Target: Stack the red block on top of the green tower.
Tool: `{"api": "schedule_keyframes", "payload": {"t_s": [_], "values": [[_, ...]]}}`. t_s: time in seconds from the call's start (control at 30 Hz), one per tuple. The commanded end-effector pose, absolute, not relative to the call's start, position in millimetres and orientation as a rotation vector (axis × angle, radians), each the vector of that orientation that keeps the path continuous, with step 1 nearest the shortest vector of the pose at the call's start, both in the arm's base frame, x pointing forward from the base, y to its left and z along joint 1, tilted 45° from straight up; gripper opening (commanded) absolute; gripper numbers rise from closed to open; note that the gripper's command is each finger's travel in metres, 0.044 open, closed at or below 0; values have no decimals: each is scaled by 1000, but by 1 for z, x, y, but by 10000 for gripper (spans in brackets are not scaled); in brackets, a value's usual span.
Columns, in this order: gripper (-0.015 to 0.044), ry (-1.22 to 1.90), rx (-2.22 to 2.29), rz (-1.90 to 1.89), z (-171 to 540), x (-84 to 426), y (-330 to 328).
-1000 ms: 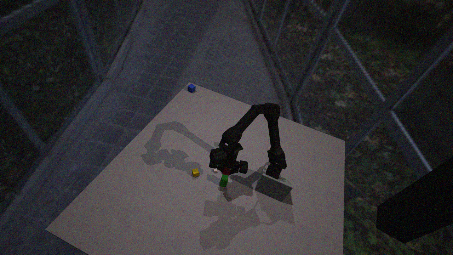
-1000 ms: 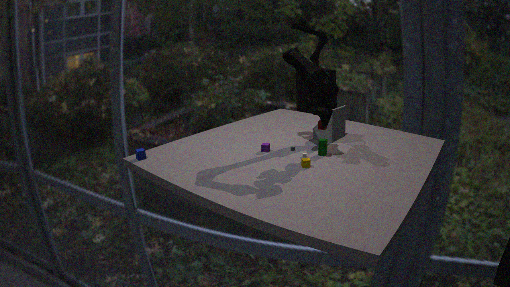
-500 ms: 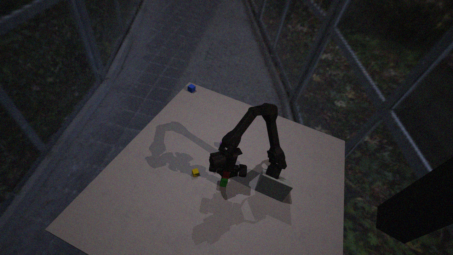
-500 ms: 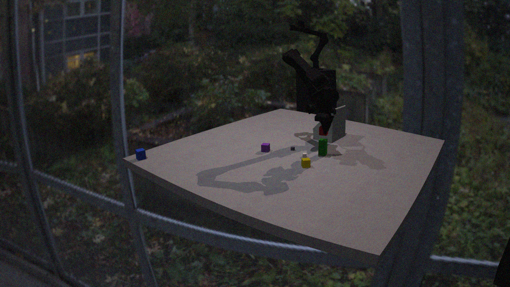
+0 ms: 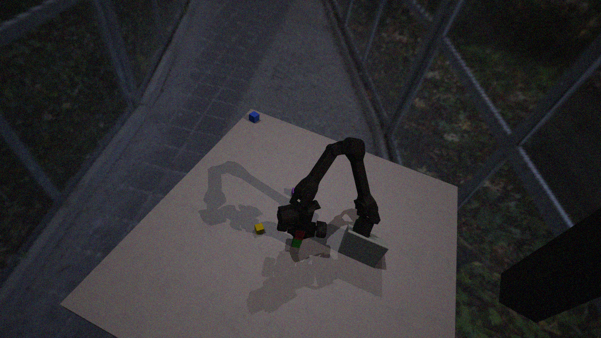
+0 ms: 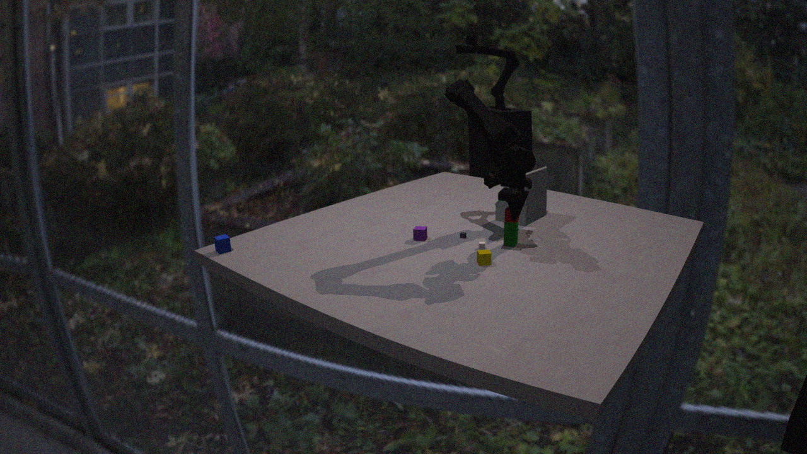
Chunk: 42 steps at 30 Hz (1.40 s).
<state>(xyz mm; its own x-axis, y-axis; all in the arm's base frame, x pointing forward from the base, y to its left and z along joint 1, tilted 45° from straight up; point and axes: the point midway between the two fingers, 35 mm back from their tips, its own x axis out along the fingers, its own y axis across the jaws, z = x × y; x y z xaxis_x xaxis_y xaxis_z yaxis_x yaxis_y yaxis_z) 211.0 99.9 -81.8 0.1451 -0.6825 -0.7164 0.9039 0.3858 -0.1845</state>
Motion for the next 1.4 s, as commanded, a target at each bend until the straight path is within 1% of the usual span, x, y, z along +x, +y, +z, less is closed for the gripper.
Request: {"api": "schedule_keyframes", "payload": {"t_s": [0.0, 0.5, 1.07, 1.37], "values": [[0, 822, 318, -1166, -82, 212, 99], [0, 822, 319, -1166, -80, 212, 101], [440, 826, 322, -1171, -82, 211, 99], [440, 826, 322, -1171, -82, 211, 99]]}}
